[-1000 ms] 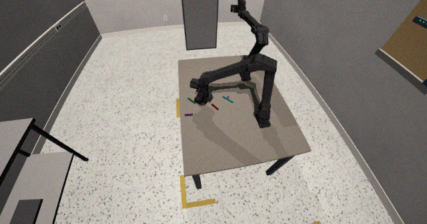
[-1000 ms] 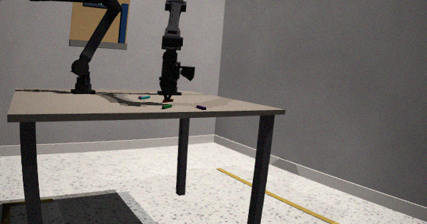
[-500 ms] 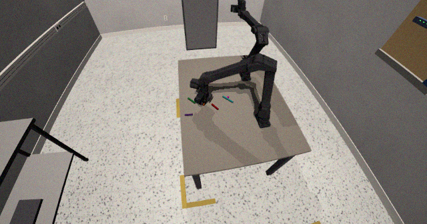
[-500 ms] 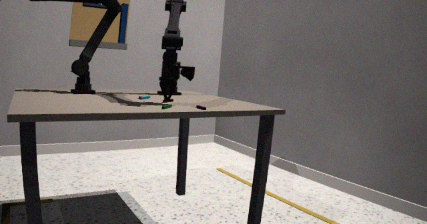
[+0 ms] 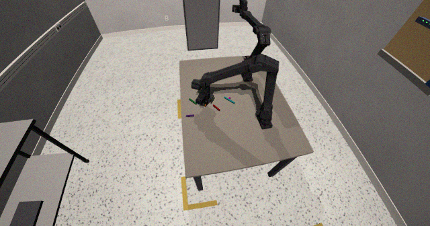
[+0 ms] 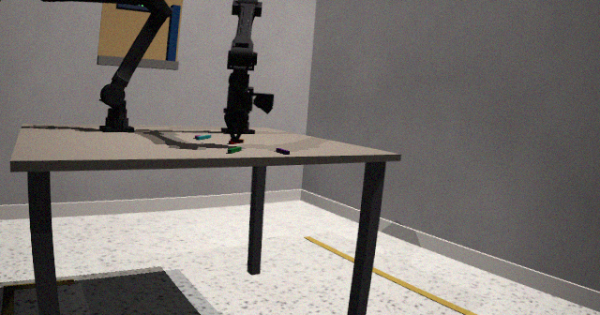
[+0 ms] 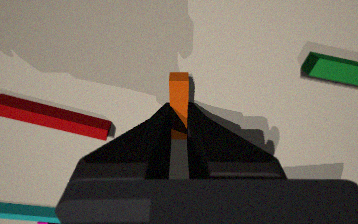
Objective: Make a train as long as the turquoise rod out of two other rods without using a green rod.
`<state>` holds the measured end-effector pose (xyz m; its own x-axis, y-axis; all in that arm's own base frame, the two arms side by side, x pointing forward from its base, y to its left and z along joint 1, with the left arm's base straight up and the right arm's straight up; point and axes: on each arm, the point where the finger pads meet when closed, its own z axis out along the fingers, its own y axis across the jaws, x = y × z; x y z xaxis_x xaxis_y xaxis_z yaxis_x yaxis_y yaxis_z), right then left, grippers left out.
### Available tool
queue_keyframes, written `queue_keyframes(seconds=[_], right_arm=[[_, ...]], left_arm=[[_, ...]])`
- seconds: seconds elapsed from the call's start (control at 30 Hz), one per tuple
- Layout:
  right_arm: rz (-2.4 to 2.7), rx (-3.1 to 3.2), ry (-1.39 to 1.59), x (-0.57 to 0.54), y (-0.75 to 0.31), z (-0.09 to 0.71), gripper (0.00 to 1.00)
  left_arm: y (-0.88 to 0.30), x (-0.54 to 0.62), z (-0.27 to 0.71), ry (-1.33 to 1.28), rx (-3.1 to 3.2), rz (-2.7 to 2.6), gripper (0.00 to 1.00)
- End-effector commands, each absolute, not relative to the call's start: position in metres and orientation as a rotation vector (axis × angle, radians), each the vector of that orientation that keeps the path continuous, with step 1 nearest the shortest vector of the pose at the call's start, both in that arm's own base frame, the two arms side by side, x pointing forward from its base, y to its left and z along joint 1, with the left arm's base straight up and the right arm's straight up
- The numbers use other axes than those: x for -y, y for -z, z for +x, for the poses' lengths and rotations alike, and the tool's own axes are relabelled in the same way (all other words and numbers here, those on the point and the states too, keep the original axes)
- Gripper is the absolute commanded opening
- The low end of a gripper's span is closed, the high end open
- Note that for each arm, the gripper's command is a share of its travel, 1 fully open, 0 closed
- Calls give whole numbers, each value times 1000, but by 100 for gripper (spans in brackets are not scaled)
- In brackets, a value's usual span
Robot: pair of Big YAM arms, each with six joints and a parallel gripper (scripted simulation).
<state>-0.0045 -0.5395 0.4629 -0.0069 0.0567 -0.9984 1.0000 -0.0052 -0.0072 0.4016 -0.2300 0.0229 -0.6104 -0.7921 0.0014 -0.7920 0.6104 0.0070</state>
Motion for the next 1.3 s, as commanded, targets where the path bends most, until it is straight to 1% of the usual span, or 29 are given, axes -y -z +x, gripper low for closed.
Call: queue_keyframes(seconds=[0.0,1.27], right_arm=[[1210,-1208,1210,545,-501,-1,100],[1210,-1208,1210,545,-501,-1,100]], left_arm=[[-38,230,411,-54,2838,1398,4],[-27,229,410,-31,2830,1394,4]])
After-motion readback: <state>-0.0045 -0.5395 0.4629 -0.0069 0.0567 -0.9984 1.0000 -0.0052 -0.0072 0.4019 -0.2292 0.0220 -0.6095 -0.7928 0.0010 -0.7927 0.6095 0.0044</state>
